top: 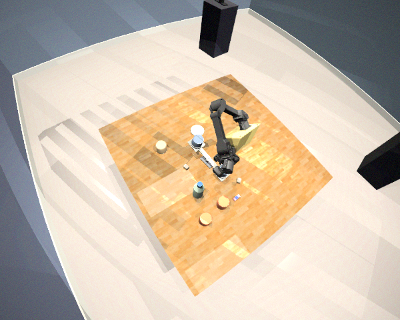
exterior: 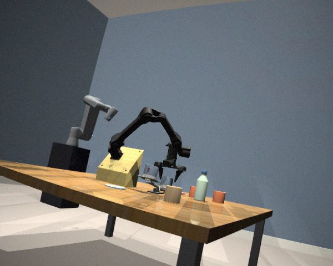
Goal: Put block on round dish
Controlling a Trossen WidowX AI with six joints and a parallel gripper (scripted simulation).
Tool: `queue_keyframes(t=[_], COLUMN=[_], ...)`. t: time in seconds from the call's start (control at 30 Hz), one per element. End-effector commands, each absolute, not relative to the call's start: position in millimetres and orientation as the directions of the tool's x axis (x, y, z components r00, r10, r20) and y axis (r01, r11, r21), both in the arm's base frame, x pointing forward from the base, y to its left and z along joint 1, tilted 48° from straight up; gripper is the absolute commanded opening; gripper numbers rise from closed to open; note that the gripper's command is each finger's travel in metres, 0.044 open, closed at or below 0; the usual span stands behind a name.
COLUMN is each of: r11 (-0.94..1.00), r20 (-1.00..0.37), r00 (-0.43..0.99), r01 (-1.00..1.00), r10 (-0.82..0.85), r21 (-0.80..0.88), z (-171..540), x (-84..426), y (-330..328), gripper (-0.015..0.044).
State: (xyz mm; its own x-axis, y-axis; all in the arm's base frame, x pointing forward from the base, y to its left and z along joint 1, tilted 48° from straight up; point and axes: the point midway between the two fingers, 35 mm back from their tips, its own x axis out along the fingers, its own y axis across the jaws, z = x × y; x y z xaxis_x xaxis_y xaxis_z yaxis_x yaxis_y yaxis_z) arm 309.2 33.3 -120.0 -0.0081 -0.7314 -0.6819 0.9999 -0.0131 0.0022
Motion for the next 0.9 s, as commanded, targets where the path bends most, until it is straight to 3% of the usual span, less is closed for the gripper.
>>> queue_keyframes(t=[0.0,0.4,0.47,0.87], r11=[-0.013,-0.013,-0.013,-0.013], r20=[-0.675,-0.673,-0.673,-0.673], r00=[-0.016,-0.017,-0.017,-0.017], r01=[1.000,1.000,1.000,1.000], r10=[-0.738,-0.739,-0.739,-0.739], r21=[-0.010,-0.010,-0.010,-0.010], z=[-126,-137,-137,-137], x=[306,304,304,304], y=[24,11,11,11], gripper=[0.0440,0.0440,0.0387,0.0308])
